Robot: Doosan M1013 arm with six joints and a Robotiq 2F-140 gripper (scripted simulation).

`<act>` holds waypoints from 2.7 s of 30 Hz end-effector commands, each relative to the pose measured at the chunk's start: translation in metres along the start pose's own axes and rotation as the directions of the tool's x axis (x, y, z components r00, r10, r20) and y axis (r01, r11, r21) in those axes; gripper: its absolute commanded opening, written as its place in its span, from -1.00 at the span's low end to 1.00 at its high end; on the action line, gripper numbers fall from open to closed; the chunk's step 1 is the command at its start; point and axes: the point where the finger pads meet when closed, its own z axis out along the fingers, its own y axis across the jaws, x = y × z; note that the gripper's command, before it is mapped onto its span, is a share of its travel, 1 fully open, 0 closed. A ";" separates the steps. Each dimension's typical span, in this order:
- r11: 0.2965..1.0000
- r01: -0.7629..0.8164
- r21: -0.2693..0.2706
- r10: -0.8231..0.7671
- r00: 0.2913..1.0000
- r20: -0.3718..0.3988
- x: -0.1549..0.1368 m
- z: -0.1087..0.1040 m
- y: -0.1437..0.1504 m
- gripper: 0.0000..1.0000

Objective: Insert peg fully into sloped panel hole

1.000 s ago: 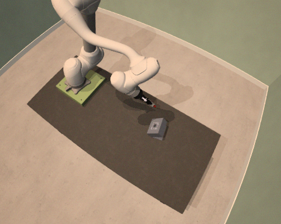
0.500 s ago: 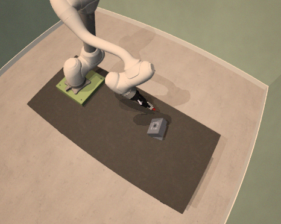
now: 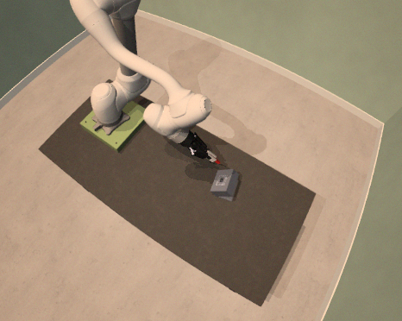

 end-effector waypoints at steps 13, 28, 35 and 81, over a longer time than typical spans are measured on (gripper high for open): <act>0.962 -0.255 0.099 0.253 0.967 0.033 0.023 -0.019 -0.032 -1.00; 0.930 -0.345 0.128 0.341 0.939 0.052 0.033 -0.017 -0.044 -1.00; 0.930 -0.345 0.128 0.341 0.939 0.052 0.033 -0.005 -0.046 -1.00; 0.930 -0.345 0.128 0.341 0.939 0.051 0.033 0.043 -0.052 -1.00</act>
